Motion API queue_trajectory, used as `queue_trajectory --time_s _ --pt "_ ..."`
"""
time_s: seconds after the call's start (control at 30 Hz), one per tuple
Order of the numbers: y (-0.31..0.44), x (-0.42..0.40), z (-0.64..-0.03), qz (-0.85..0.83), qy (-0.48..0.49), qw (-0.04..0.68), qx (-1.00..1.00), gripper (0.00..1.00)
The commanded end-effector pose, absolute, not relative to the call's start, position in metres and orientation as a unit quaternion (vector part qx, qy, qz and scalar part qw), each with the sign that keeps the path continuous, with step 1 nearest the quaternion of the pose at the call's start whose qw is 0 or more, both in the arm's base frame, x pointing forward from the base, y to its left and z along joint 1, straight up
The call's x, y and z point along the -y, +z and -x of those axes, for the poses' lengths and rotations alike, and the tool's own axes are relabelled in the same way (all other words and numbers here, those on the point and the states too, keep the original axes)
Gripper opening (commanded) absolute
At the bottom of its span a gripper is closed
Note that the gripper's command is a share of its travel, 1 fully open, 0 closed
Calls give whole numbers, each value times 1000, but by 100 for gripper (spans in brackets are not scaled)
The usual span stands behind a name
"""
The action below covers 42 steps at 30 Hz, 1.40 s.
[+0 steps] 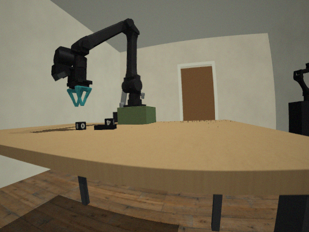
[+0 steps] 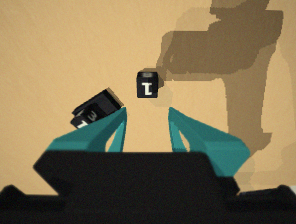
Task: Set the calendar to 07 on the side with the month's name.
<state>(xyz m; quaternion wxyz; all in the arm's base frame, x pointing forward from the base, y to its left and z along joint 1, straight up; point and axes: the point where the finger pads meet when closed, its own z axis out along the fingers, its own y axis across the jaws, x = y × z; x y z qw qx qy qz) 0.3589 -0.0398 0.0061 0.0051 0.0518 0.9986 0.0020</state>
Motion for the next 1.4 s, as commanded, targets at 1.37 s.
queue_trajectory --time_s 1.37 --pt "-17 39 -360 -57 0 5 -998 46"
